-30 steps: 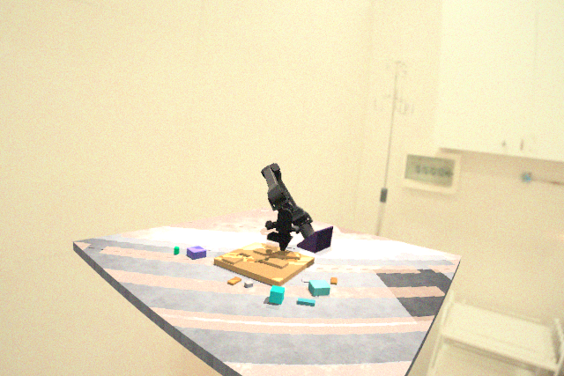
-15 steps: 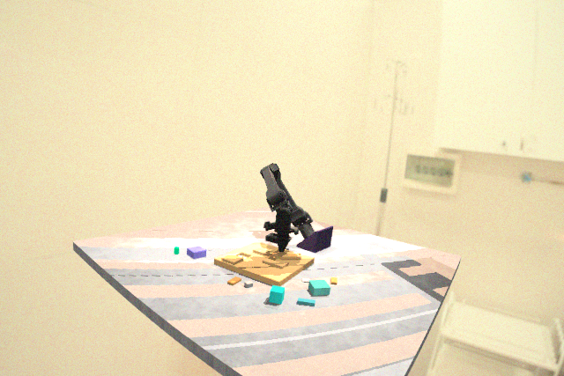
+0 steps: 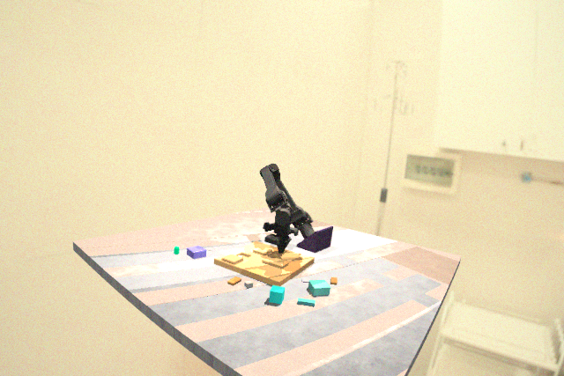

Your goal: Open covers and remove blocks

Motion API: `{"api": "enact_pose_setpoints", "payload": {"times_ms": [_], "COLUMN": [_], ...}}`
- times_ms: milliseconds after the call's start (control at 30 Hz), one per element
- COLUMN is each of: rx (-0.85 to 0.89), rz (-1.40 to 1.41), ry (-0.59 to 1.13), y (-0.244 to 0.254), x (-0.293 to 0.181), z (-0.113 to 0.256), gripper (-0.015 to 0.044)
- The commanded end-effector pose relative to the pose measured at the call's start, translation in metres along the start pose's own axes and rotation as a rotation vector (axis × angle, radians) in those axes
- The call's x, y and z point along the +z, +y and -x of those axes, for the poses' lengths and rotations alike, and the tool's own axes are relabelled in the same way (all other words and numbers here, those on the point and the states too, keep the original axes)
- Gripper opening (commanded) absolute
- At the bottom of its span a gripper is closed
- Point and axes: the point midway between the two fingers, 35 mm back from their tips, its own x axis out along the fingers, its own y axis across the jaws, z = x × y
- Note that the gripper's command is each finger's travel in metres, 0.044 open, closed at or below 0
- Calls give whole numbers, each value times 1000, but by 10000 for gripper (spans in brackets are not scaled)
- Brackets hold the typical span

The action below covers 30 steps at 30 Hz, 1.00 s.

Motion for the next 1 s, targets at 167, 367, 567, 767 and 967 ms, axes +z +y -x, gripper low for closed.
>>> {"api": "enact_pose_setpoints", "payload": {"times_ms": [167, 367, 567, 767, 967], "rx": [8, 9, 9, 9, 9], "rz": [-2, -2, -2, -2, -3], "ry": [1, 1, 1, 2, 2], "y": [14, 16, 21, 27, 31], "x": [-6, -8, -12, -17, -21], "z": [1, 1, 1, 1, 1], "gripper": [0, 0, 0, 0, 0]}}
